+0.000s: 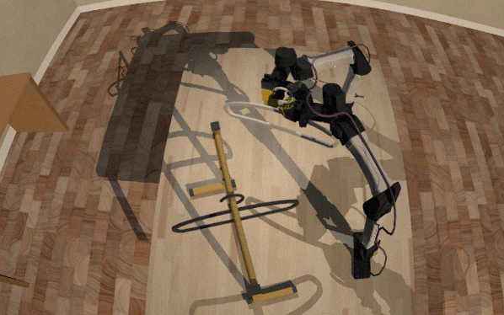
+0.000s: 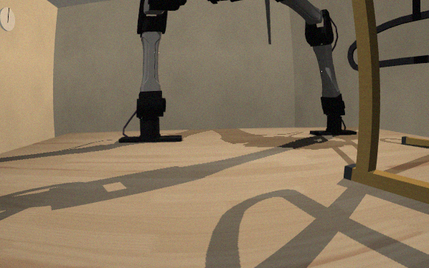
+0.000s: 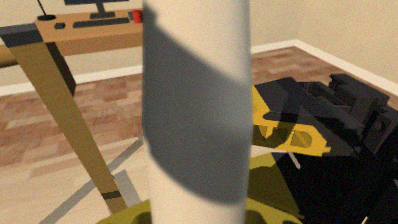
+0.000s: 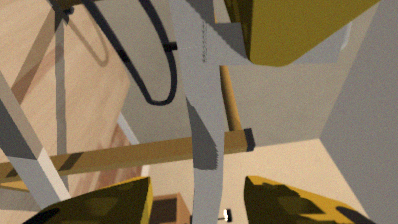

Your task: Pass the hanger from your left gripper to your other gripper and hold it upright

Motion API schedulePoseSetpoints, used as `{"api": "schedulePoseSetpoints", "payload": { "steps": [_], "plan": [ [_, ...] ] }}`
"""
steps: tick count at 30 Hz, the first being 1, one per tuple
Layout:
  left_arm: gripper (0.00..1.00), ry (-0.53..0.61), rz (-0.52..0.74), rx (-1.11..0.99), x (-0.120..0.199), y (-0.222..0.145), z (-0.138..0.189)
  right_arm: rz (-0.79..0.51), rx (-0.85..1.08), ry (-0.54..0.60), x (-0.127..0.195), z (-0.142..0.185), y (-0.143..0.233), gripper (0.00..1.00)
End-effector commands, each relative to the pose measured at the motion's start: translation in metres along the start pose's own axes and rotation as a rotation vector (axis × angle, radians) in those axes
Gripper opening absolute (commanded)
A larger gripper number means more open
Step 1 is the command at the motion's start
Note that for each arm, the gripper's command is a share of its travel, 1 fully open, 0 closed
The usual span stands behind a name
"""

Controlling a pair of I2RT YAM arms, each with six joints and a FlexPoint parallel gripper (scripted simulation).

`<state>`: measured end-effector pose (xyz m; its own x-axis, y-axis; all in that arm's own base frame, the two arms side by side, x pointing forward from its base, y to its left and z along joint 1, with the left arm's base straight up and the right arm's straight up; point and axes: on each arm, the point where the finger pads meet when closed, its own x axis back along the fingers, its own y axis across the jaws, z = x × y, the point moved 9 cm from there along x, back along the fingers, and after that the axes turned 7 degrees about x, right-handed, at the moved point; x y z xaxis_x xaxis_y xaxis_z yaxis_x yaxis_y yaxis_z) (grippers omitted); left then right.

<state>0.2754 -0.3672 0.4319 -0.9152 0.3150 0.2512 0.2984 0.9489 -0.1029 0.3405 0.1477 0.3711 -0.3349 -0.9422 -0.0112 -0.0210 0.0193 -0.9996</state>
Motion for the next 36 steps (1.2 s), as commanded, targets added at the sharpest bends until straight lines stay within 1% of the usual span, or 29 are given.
{"api": "schedulePoseSetpoints", "payload": {
  "steps": [1, 11, 13, 18, 20, 33, 34, 36],
  "plan": [
    [0.00, -0.024, 0.007, 0.021, 0.004, 0.001, -0.007, 0.007, 0.028, 0.008, -0.014, 0.003, -0.008, 0.48],
    [0.00, -0.024, 0.007, 0.021, 0.004, 0.001, -0.007, 0.012, 0.035, 0.008, -0.030, 0.004, -0.009, 0.48],
    [0.00, -0.024, 0.007, 0.021, 0.004, 0.001, -0.007, 0.011, 0.034, 0.008, -0.030, 0.004, -0.009, 0.32],
    [0.00, -0.024, 0.007, 0.021, 0.004, 0.001, -0.007, 0.012, 0.034, 0.010, -0.029, 0.005, -0.009, 0.25],
    [0.00, -0.024, 0.007, 0.021, 0.004, 0.001, -0.007, 0.012, 0.034, 0.010, -0.029, 0.005, -0.009, 0.25],
    [0.00, -0.024, 0.007, 0.021, 0.004, 0.001, -0.007, 0.014, 0.031, 0.004, -0.026, 0.001, -0.009, 0.07],
    [0.00, -0.024, 0.007, 0.021, 0.004, 0.001, -0.007, 0.014, 0.031, 0.004, -0.026, 0.001, -0.009, 0.00],
    [0.00, -0.024, 0.007, 0.021, 0.004, 0.001, -0.007, 0.014, 0.031, 0.004, -0.026, 0.001, -0.009, 0.00]
  ]
}}
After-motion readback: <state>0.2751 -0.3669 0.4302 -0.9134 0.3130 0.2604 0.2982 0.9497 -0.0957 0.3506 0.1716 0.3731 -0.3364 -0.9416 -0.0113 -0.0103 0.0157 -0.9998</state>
